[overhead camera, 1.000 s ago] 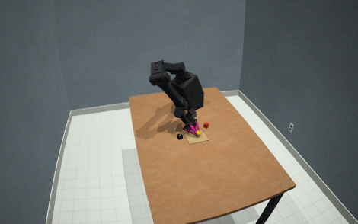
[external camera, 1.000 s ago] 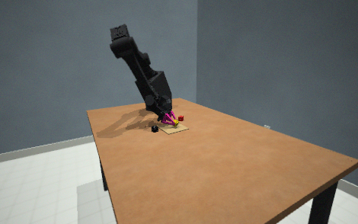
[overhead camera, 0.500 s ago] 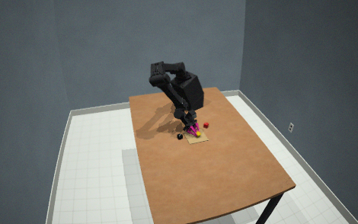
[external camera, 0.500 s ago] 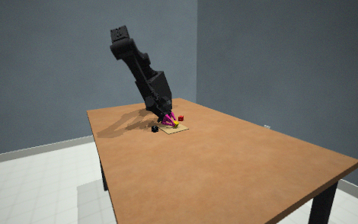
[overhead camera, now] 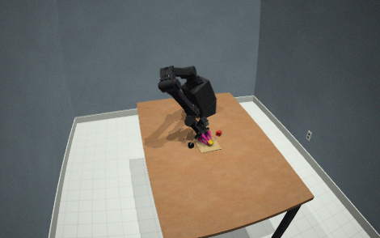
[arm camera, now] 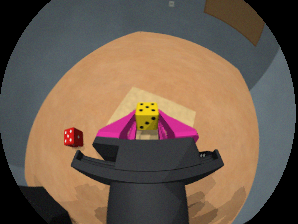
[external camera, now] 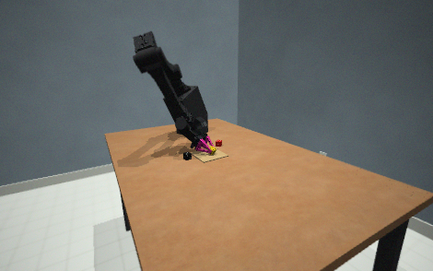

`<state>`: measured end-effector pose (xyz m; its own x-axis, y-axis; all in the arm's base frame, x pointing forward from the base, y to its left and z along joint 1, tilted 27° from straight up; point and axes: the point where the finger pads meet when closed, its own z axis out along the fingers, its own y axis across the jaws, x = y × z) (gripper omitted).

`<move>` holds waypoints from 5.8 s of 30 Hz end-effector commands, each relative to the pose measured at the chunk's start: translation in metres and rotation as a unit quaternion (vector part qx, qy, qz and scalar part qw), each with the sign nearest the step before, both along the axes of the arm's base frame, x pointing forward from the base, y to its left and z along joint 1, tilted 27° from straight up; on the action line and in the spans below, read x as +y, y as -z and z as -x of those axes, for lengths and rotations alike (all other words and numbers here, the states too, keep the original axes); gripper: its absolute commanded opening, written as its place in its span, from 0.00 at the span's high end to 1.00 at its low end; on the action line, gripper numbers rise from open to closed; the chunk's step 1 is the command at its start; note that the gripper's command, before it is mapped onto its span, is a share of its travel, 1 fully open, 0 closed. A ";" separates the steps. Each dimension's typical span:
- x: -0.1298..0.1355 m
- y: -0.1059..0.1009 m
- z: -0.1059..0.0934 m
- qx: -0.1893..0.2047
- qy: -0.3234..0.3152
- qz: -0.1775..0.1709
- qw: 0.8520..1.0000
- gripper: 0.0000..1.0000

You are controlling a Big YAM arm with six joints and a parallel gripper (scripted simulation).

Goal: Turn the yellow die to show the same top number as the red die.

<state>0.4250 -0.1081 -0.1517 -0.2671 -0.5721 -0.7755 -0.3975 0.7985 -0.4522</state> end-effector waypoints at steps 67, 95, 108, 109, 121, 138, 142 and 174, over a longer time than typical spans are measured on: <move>-0.005 0.004 0.007 -0.001 0.005 0.002 1.000 0.74; -0.006 0.004 0.005 -0.003 0.005 0.002 1.000 0.74; -0.006 0.004 0.005 -0.003 0.005 0.002 1.000 0.74; -0.006 0.004 0.005 -0.003 0.005 0.002 1.000 0.74; -0.006 0.004 0.005 -0.003 0.005 0.002 1.000 0.74; -0.006 0.004 0.005 -0.003 0.005 0.002 1.000 0.74; -0.006 0.004 0.005 -0.003 0.005 0.002 1.000 0.74; -0.006 0.005 0.005 -0.002 0.005 0.002 1.000 0.55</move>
